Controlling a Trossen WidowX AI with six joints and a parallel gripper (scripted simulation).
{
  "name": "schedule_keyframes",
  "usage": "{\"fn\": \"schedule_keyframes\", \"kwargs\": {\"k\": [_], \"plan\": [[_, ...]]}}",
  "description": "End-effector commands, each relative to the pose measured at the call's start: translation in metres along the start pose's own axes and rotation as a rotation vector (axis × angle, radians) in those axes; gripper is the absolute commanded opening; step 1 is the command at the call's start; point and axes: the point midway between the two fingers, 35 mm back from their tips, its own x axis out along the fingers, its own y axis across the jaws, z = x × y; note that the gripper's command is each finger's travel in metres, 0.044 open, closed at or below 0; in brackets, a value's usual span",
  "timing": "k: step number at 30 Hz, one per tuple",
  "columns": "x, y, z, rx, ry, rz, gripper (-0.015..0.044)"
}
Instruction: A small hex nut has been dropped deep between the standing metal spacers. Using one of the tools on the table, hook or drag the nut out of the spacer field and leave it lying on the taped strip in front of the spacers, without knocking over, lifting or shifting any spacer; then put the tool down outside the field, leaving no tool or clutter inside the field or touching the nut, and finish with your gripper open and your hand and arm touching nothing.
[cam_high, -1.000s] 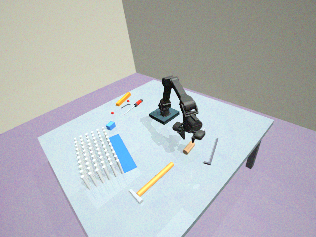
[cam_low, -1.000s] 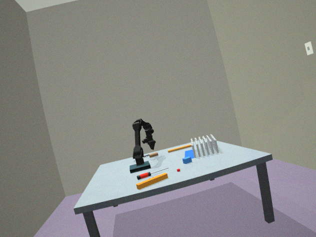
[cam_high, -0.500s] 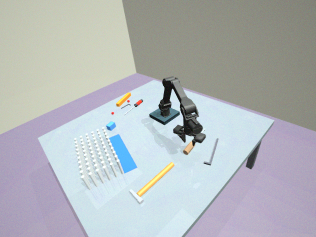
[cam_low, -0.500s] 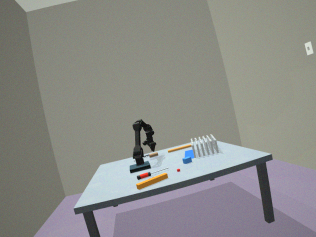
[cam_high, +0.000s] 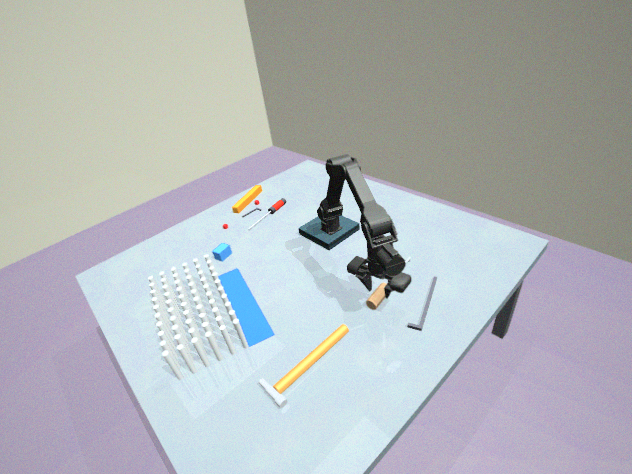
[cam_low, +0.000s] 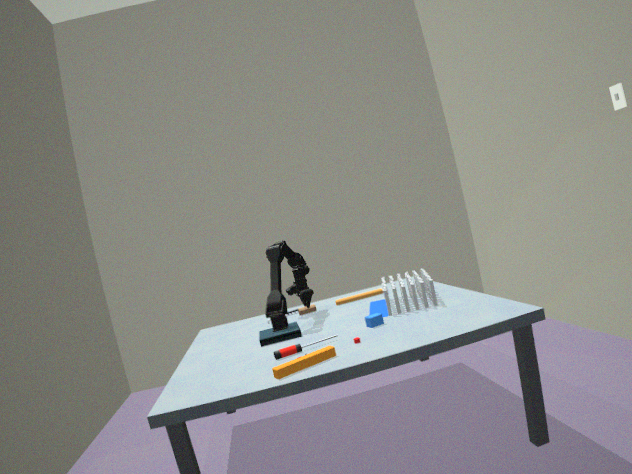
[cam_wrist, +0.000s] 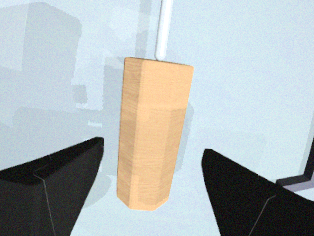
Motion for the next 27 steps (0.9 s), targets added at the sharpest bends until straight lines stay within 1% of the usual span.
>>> {"fn": "schedule_keyframes", "kwargs": {"k": [1, 12, 15, 24, 27], "plan": [[0.011, 0.002, 0.002, -0.002, -0.011, 0.01, 0.028], [0.026, 0.003, 0.003, -0.002, -0.011, 0.01, 0.028], [0.026, 0.003, 0.003, -0.002, -0.011, 0.01, 0.0201], [0.026, 0.003, 0.003, -0.002, -0.011, 0.01, 0.0141], [0.016, 0.002, 0.002, -0.002, -0.01, 0.01, 0.0062]]}}
